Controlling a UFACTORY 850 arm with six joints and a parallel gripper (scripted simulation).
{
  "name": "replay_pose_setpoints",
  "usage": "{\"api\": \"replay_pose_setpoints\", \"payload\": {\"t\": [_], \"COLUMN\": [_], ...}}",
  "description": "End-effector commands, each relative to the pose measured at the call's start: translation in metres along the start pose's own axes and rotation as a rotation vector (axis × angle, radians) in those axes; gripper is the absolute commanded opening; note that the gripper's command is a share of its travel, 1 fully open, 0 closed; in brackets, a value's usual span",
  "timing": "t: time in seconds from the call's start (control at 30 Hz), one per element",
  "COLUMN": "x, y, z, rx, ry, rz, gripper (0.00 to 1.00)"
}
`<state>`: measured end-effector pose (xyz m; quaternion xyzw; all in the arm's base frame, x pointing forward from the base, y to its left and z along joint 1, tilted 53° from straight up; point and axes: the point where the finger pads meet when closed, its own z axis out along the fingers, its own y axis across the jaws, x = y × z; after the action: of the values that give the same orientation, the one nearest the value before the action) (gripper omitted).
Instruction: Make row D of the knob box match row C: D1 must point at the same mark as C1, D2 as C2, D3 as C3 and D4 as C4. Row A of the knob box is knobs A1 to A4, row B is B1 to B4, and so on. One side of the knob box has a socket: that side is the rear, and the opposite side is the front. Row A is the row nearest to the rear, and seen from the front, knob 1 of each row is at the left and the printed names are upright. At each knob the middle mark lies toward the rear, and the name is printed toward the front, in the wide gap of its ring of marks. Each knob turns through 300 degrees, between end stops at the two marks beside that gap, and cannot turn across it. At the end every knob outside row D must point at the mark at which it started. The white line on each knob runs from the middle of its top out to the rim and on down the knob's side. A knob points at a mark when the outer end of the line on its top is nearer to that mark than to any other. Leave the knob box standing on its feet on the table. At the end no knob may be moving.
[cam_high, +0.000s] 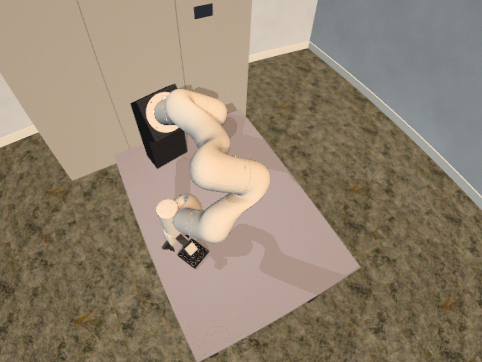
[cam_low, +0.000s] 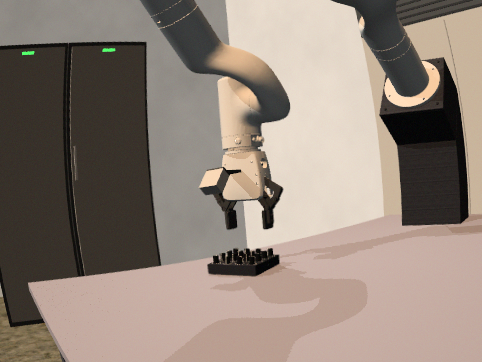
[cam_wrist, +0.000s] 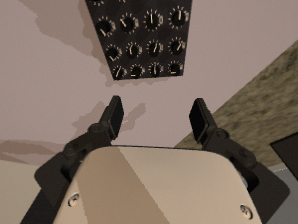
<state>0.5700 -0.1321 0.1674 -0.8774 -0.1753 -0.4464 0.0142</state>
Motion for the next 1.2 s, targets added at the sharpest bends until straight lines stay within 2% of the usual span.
{"api": "replay_pose_setpoints", "payload": {"t": [0.0,0.23,0.3,0.37,0.8,0.87,0.93,1.17], "x": [0.002,0.006,0.006,0.008,0.014,0.014,0.016,0.019], "y": [0.002,0.006,0.006,0.007,0.014,0.014,0.015,0.019], "z": [-0.002,-0.005,-0.005,-0.006,-0.011,-0.011,-0.013,-0.016], "rx": [0.001,0.001,0.001,0.001,0.001,0.001,0.001,0.000], "ry": [0.000,0.000,0.000,0.000,0.000,0.000,0.000,0.000], "rz": [0.132,0.369,0.369,0.488,0.895,0.895,1.014,1.224], "gripper": [1.00,1.00,1.00,1.00,1.00,1.00,1.00,1.00]}}
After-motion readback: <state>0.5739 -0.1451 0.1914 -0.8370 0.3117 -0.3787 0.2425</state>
